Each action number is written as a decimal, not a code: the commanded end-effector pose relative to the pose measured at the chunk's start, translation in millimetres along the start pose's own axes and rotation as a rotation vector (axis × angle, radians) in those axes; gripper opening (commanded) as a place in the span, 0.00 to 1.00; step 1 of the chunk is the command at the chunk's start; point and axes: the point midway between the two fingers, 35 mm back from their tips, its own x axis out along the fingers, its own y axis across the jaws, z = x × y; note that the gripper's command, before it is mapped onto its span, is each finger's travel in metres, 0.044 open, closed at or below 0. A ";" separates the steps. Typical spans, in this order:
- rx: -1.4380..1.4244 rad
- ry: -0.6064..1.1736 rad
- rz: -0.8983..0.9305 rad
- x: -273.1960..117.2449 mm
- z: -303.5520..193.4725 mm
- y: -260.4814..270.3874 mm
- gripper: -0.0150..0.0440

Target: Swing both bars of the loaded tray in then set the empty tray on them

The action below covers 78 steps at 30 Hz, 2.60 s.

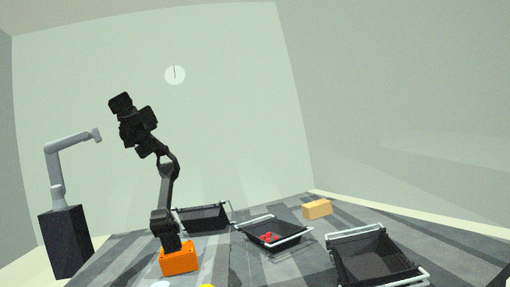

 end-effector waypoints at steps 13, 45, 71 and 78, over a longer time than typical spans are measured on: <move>0.418 0.006 0.761 142.4 57.3 159.1 0.39; -0.145 0.445 1.522 54.9 220.3 484.4 0.39; -0.145 0.445 1.522 52.1 199.9 536.7 0.39; -0.145 0.445 1.523 39.1 210.9 516.1 0.39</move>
